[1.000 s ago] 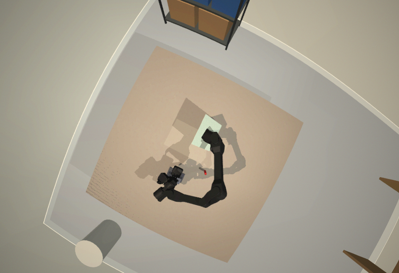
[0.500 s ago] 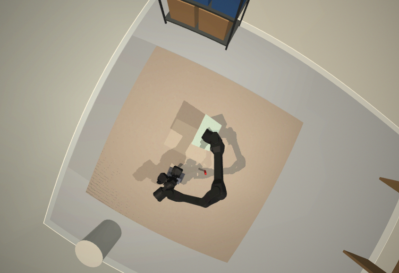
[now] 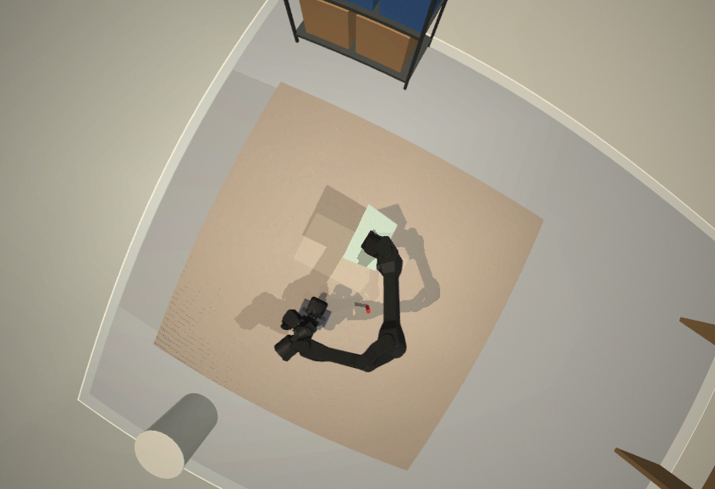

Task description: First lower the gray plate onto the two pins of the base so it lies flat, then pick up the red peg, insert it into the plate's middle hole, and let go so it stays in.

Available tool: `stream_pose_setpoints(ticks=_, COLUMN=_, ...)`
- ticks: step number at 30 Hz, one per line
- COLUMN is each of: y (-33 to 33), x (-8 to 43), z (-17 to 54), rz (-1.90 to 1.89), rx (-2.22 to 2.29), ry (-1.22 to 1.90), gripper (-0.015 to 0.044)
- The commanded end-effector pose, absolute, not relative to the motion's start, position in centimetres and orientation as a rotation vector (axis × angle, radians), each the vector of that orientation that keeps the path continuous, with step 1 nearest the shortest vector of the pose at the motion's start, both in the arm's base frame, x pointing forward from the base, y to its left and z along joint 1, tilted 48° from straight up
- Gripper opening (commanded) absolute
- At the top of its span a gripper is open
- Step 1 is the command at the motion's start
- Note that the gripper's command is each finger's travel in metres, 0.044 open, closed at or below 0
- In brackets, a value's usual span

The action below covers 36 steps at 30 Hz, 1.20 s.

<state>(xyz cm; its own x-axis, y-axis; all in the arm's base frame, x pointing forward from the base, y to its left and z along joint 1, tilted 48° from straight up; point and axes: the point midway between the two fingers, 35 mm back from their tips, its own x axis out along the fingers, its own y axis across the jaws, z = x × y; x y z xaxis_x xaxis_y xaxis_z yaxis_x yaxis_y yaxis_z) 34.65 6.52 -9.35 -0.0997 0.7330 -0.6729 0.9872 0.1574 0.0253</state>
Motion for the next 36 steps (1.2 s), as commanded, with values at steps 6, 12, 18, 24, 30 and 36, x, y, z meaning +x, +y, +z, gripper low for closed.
stream_pose_setpoints(ticks=6, y=6.9, x=34.5, z=-10.0, rz=-0.601, rx=1.625, ry=1.891, gripper=0.0000)
stream_pose_setpoints(ticks=12, y=7.6, x=34.4, z=-10.6, rz=-0.601, rx=1.626, ry=1.891, gripper=0.0000)
stream_pose_setpoints(ticks=18, y=8.1, x=34.4, z=-11.0, rz=-0.601, rx=1.626, ry=1.891, gripper=0.0000)
stream_pose_setpoints(ticks=24, y=8.8, x=34.3, z=-11.7, rz=-0.601, rx=1.626, ry=1.892, gripper=0.0000)
stream_pose_setpoints(ticks=30, y=9.4, x=34.2, z=-12.3, rz=-0.601, rx=1.626, ry=1.892, gripper=0.0000)
stream_pose_setpoints(ticks=36, y=9.4, x=34.3, z=-12.1, rz=-0.594, rx=1.621, ry=1.889, gripper=0.0000)
